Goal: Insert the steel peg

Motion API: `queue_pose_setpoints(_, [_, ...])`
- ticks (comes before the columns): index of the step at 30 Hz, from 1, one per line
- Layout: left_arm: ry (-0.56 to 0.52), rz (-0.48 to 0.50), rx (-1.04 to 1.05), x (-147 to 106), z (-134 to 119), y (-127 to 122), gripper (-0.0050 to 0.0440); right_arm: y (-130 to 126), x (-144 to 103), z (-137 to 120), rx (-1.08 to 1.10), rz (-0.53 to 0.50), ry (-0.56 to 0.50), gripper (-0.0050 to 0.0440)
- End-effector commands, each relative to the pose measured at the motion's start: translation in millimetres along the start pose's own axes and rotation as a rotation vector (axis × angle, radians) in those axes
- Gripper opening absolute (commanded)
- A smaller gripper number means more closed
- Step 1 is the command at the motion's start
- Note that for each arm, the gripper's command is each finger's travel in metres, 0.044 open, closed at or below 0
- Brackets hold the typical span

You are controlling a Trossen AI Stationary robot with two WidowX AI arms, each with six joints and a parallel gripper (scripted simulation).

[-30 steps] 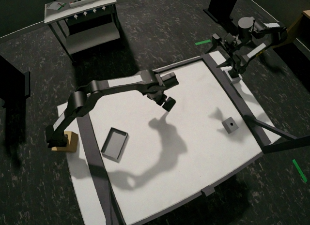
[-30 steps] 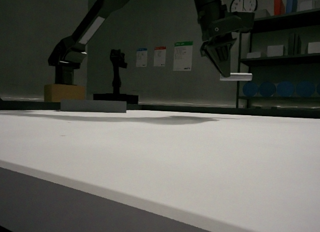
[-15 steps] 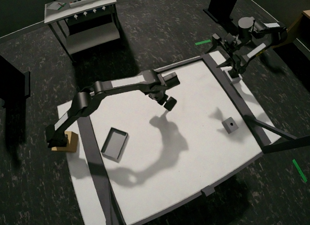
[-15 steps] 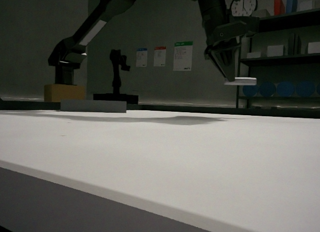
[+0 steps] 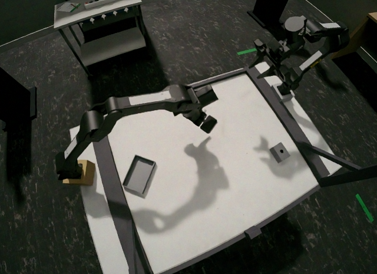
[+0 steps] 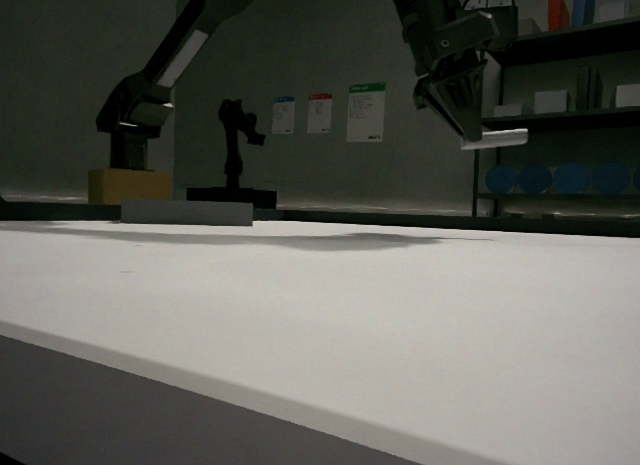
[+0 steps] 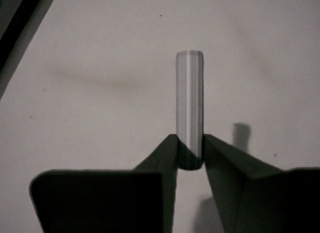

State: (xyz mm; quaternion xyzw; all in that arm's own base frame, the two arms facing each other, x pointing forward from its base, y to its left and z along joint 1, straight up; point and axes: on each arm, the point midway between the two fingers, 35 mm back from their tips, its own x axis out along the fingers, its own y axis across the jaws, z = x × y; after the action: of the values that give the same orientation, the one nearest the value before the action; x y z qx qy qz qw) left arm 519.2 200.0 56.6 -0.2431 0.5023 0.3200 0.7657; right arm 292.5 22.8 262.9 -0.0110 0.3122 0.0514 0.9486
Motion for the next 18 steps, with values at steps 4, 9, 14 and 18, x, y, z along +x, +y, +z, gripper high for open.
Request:
queue_pose_setpoints(4, [-0.120,-0.033,0.047,-18,-5,4,-0.0050,1,27,45,0.015,-0.003,0.134,0.0220])
queue_pose_setpoints(9, [-0.165,-0.045,0.064,-15,-9,7,-0.0050,1,43,57,0.020,-0.004,0.189,0.0220])
queue_pose_setpoints(14, [-0.206,-0.053,0.109,-8,-26,13,-0.0050,3,75,71,0.027,-0.007,0.292,0.0220])
queue_pose_setpoints(18, [-0.255,-0.067,0.132,-4,-32,16,-0.0050,4,95,80,0.031,-0.010,0.343,0.0220])
